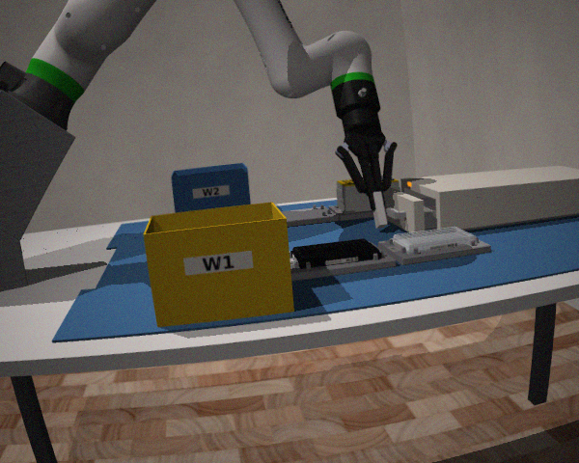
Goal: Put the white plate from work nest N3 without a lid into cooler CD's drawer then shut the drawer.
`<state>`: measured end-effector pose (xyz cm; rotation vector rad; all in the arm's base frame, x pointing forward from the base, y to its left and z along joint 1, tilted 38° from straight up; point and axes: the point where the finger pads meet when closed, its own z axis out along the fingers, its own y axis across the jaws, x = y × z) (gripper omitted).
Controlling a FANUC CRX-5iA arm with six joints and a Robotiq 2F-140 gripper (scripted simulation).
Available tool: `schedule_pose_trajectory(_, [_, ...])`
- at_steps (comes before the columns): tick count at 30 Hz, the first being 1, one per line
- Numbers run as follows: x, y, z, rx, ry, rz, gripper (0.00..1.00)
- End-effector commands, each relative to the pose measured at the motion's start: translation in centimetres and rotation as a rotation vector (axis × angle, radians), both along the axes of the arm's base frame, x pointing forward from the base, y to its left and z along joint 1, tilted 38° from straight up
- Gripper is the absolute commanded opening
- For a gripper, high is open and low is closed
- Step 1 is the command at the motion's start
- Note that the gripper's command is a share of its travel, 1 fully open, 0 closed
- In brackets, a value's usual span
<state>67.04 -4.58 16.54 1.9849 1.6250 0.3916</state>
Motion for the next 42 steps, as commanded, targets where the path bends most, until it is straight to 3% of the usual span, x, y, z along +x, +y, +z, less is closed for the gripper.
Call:
schedule_pose_trajectory(1, [0.4,-0.1,0.3,0.000,0.000,0.000,0.00])
schedule_pose_trajectory(25, [2.6,-0.4,1.9,0.000,0.000,0.000,0.00])
schedule_pose_trajectory(42, [2.7,-0.4,1.9,0.000,0.000,0.000,0.00])
